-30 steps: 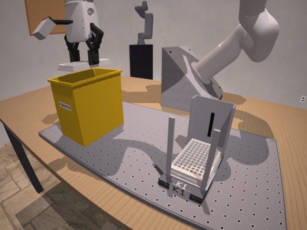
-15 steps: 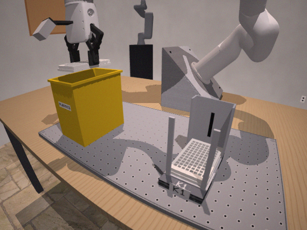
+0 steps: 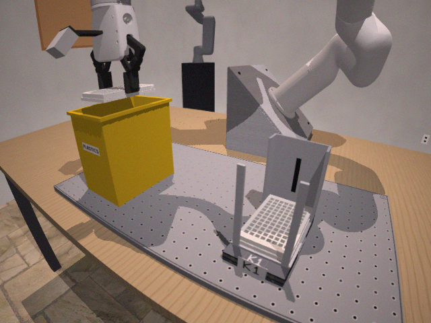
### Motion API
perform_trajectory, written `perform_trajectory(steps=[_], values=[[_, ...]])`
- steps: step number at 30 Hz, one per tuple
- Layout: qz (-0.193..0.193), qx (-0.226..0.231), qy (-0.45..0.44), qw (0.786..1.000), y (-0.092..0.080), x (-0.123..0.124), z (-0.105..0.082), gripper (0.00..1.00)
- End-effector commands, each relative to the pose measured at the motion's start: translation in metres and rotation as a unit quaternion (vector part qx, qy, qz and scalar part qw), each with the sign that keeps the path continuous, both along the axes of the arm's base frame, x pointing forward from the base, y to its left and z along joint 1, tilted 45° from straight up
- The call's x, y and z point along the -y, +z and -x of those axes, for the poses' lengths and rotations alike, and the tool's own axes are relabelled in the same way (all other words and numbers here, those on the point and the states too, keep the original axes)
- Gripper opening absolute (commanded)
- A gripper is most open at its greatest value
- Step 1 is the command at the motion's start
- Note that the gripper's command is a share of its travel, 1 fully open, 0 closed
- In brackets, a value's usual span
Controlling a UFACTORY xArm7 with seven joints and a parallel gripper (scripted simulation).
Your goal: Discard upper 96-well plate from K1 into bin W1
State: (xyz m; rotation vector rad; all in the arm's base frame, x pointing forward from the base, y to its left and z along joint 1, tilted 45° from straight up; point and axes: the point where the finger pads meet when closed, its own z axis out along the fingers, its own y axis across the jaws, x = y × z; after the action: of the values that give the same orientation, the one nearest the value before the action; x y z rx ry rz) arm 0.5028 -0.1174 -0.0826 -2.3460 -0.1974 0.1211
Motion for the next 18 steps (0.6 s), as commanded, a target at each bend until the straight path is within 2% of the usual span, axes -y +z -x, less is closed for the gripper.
perform_trajectory(steps=[1, 18], values=[[0.002, 0.002, -0.001, 1.0, 0.001, 0.0022, -0.0009, 0.0], [0.002, 0.002, -0.001, 1.0, -0.0008, 0.0004, -0.0006, 0.0]])
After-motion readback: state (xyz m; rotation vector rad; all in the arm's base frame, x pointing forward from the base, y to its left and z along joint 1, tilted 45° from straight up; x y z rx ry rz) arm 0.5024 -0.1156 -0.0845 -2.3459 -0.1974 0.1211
